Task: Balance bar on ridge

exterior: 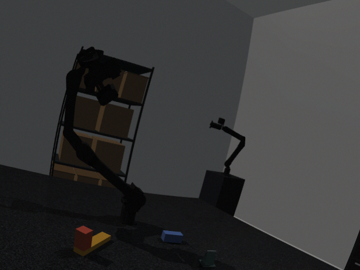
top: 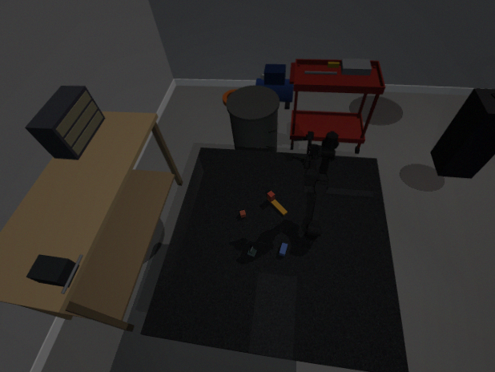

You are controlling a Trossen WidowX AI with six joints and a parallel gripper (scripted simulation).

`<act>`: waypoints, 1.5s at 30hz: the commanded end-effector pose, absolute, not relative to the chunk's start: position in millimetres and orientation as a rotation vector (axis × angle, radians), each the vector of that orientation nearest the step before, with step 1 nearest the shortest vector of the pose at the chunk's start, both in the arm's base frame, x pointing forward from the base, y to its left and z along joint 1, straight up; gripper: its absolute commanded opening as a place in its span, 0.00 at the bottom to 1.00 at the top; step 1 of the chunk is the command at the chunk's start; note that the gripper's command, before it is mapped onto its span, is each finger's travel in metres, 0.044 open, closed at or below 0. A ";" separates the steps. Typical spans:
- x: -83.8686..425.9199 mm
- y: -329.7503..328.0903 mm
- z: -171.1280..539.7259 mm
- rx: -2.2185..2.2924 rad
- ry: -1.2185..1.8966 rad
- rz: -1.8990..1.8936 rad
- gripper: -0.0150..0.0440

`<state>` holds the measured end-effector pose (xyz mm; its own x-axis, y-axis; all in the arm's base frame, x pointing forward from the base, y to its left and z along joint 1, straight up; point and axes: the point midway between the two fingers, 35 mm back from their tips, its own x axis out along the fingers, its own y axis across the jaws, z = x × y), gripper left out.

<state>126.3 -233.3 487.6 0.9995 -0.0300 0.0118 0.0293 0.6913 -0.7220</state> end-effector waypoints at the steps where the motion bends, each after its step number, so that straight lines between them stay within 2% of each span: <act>1: 125.8 -232.7 488.0 -0.811 0.001 -0.034 0.89; 3: 122.0 -227.7 490.7 -0.846 0.004 -0.040 0.80; 4: 119.2 -223.9 492.7 -0.872 0.006 -0.044 0.79; 25: 92.9 -136.7 513.8 -1.358 0.133 -0.104 0.79; 45: 120.4 -58.7 498.5 -1.771 0.308 0.003 0.79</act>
<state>114.3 -67.5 501.6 0.9697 -0.1950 -0.1472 -0.1758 -0.1383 -0.9747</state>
